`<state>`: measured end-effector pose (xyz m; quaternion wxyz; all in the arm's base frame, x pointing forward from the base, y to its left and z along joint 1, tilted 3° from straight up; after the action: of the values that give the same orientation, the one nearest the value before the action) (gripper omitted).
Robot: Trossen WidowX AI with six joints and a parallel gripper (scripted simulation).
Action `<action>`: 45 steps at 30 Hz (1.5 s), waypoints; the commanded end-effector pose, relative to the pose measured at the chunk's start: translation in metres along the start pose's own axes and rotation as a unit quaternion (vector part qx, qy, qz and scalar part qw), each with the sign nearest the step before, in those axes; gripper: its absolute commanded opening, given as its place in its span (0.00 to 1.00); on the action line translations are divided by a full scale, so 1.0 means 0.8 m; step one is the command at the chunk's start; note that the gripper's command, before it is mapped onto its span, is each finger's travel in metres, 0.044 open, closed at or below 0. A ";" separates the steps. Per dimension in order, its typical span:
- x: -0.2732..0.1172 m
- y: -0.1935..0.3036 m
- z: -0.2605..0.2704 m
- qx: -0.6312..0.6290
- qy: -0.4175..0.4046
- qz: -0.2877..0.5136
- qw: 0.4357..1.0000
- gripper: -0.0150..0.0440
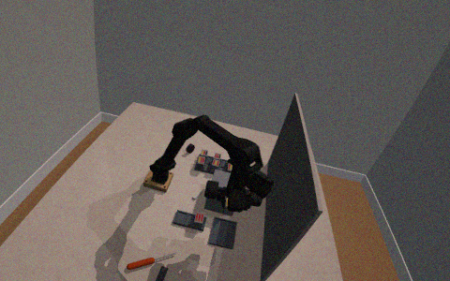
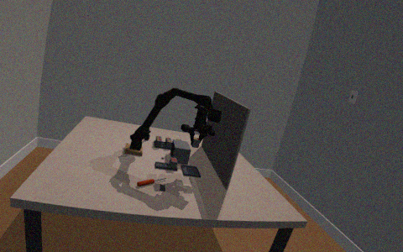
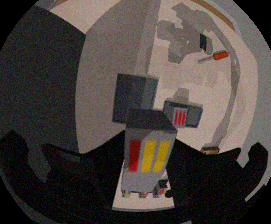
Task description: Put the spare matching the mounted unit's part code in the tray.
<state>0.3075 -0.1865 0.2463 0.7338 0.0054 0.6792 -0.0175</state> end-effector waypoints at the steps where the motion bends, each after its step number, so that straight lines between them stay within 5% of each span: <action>1: 0.001 0.003 0.016 0.009 -0.001 -0.001 1.000 0.25; 45: 0.035 0.000 0.022 0.009 -0.001 -0.001 1.000 0.25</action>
<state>0.3277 -0.1875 0.2244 0.7370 0.0090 0.6755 -0.0233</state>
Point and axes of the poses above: the point midway between the two fingers, 35 mm back from their tips, its own x axis out along the fingers, its own z axis across the jaws, y = z × x, the point moved 4 cm from there along -x, back along the fingers, and after that the axes turned 6 degrees about x, right-handed, at the moved point
